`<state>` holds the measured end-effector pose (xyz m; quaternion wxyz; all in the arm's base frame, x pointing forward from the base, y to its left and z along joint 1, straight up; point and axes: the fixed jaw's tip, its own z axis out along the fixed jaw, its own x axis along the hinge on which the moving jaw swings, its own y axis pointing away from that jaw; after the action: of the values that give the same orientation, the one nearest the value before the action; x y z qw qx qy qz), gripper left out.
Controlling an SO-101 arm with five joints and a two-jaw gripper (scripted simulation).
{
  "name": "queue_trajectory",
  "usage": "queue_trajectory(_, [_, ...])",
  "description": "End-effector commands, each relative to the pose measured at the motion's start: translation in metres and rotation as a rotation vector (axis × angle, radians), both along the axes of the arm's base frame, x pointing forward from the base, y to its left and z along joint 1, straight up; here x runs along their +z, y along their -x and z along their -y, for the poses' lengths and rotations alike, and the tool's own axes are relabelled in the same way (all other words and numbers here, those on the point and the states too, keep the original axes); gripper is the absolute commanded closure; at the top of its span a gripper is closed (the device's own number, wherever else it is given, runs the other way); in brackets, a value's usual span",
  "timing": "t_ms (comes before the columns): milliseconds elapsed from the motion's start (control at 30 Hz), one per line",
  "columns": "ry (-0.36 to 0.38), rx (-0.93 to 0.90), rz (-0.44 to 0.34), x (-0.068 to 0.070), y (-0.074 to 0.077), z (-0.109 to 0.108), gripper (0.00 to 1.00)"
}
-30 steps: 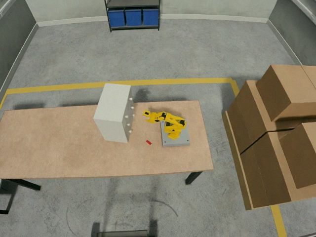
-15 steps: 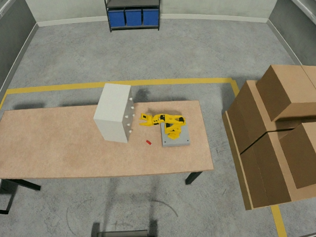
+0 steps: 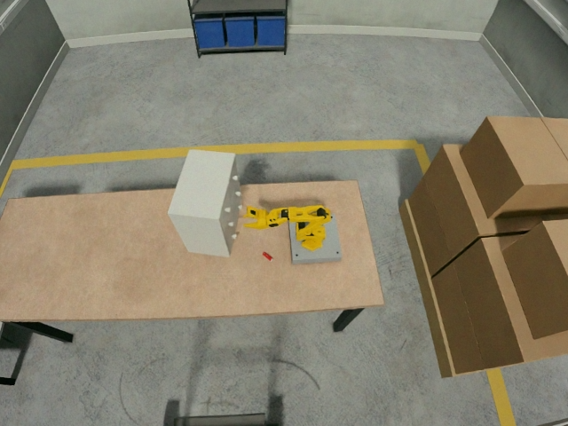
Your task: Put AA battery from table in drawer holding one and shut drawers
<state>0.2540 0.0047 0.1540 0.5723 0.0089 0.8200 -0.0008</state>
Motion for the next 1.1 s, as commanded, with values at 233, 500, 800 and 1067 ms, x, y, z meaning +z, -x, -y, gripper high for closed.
queue_trajectory(233, [-0.004,-0.014,0.000,-0.0200,-0.0171,0.0038,0.79])
queue_trajectory(500, [-0.004,-0.014,0.000,-0.0200,-0.0171,0.0038,0.79])
queue_trajectory(800, [-0.004,-0.015,0.000,-0.0203,-0.0171,0.0041,0.79])
queue_trajectory(1067, [-0.004,-0.019,0.000,-0.0216,-0.0174,0.0052,0.79])
